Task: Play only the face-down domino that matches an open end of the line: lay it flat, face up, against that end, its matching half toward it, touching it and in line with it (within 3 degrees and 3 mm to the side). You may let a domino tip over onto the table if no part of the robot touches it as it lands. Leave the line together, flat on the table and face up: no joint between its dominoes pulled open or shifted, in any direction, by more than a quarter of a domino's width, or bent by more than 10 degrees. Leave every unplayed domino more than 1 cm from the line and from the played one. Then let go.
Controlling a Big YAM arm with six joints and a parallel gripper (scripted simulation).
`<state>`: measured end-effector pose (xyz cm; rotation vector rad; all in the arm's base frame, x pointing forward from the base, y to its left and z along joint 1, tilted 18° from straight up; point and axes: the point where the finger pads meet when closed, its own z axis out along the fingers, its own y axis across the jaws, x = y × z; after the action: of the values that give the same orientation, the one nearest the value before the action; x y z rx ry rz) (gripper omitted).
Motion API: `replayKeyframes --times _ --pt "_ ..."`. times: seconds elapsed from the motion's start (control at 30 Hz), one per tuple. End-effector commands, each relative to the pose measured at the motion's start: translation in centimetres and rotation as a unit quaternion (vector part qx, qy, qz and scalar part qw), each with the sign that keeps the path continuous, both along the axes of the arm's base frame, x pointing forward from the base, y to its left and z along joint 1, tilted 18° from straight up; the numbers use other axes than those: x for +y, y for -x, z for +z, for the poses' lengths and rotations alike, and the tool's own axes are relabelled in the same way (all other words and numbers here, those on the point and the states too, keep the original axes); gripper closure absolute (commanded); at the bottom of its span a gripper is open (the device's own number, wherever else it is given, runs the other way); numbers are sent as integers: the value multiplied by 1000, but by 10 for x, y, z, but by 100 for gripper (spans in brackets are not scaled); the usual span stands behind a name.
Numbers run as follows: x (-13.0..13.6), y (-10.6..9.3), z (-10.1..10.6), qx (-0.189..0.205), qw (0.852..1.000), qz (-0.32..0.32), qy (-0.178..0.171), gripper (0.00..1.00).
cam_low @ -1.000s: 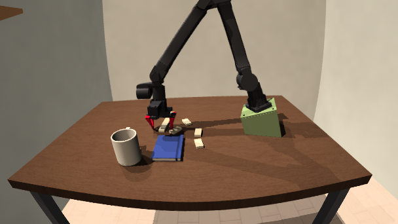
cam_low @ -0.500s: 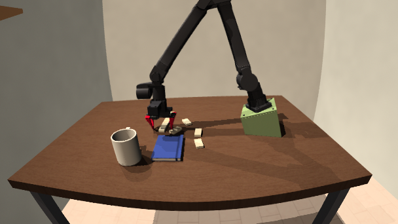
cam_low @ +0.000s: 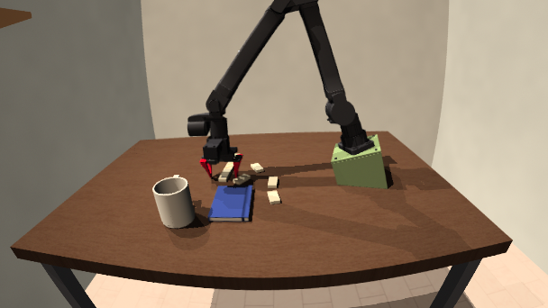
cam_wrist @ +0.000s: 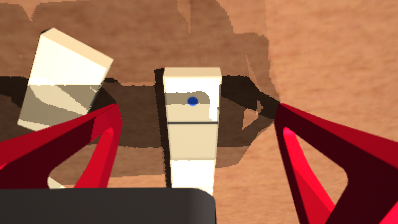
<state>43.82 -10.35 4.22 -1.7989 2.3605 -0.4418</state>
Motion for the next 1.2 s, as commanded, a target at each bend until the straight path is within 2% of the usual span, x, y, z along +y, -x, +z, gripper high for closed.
replayKeyframes --times 0.0,0.2,0.23,0.53,0.77,0.8,1.17 --pt "-4 9 -9 17 1000 -8 -2 7" --pt "-4 9 -9 17 1000 -8 -2 7" --pt "0 0 3 -1 1000 -1 0 7" --pt "-1 14 11 15 1000 -7 -1 7" --pt "-1 14 11 15 1000 -7 -1 7" --pt "1 11 3 20 1000 -1 -2 7" --pt "0 12 23 -1 1000 -7 1 7"
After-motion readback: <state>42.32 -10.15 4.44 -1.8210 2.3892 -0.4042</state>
